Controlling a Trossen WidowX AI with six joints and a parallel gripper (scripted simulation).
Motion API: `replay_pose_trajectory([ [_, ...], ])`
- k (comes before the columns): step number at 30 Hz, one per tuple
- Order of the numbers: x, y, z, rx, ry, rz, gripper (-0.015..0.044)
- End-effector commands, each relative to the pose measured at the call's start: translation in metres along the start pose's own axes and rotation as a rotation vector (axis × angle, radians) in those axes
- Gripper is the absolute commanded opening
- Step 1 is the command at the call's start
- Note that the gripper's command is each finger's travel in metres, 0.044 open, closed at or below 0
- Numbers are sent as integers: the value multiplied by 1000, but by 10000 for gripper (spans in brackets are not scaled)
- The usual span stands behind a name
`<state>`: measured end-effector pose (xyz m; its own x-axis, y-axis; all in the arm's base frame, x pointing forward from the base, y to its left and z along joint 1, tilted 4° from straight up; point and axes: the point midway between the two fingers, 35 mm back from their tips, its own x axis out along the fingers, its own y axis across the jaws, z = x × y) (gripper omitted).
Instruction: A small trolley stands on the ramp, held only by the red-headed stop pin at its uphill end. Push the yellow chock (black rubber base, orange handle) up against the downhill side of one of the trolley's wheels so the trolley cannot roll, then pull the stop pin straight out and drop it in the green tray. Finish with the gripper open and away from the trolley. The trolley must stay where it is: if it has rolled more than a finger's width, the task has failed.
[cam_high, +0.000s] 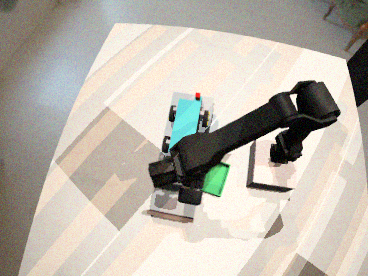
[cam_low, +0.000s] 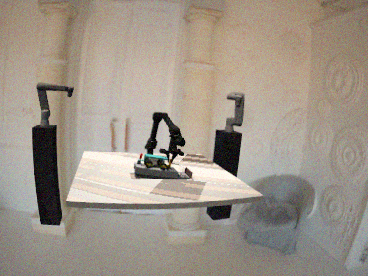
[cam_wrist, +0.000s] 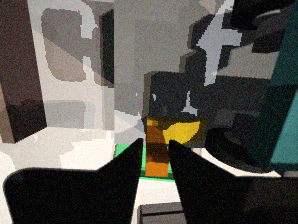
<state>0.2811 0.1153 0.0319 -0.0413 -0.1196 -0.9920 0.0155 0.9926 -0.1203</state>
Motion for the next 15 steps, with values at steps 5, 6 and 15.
replay_pose_trajectory([
  [5, -3, 0, 0, 0, 0, -2, 190],
  [6, -7, 0, 0, 0, 0, -3, 190],
  [15, -37, 0, -1, 0, 1, -7, 190],
])
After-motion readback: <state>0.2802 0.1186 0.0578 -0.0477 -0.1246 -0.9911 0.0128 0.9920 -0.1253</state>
